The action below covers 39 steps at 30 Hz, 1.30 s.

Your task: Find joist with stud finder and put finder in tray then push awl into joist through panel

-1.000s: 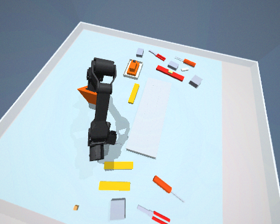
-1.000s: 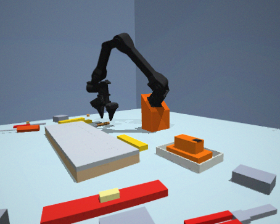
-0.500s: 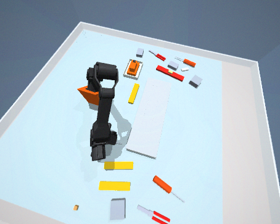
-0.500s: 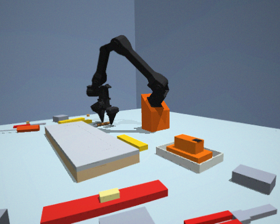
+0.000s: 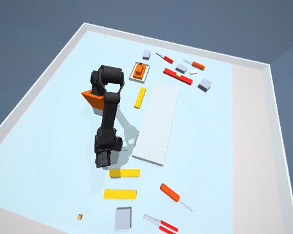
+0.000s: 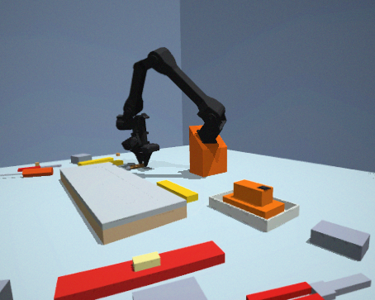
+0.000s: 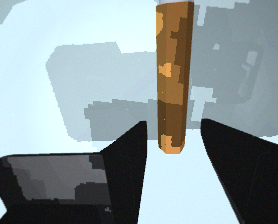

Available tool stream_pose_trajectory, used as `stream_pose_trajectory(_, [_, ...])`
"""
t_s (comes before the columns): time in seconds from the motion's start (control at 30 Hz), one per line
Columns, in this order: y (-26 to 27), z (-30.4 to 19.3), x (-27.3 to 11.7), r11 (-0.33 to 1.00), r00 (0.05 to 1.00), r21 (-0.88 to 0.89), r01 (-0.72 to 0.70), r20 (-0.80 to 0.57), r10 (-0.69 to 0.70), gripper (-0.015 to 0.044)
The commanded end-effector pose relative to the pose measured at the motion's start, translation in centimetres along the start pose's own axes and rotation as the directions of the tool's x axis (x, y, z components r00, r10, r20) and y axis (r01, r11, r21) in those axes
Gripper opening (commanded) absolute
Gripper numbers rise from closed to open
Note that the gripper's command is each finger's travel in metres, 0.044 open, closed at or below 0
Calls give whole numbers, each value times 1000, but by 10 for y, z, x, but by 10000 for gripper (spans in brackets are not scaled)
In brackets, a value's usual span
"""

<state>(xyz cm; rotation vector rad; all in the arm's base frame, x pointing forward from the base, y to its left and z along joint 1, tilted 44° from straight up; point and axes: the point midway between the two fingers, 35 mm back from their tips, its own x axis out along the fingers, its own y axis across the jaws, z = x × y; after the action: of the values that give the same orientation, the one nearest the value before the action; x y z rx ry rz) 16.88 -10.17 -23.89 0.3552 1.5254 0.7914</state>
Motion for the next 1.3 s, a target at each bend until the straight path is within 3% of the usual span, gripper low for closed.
stream_pose_trajectory(0.0, [1,0,1,1000,1000,5,-2,5,2,46])
stream_pose_trajectory(0.3, [-1,1,-8,1000,1000,5,-1,4,1,0])
stream_pose_trajectory(0.7, [-2,-9,-116,1000,1000,7,1,2,-2,0])
stream_pose_trajectory(0.93, [-2,-10,-123,1000,1000,1,7,-3,-7,0])
stream_pose_trajectory(1.27, [-18,-1,-127,916,937,-337,217,-192,-293,0])
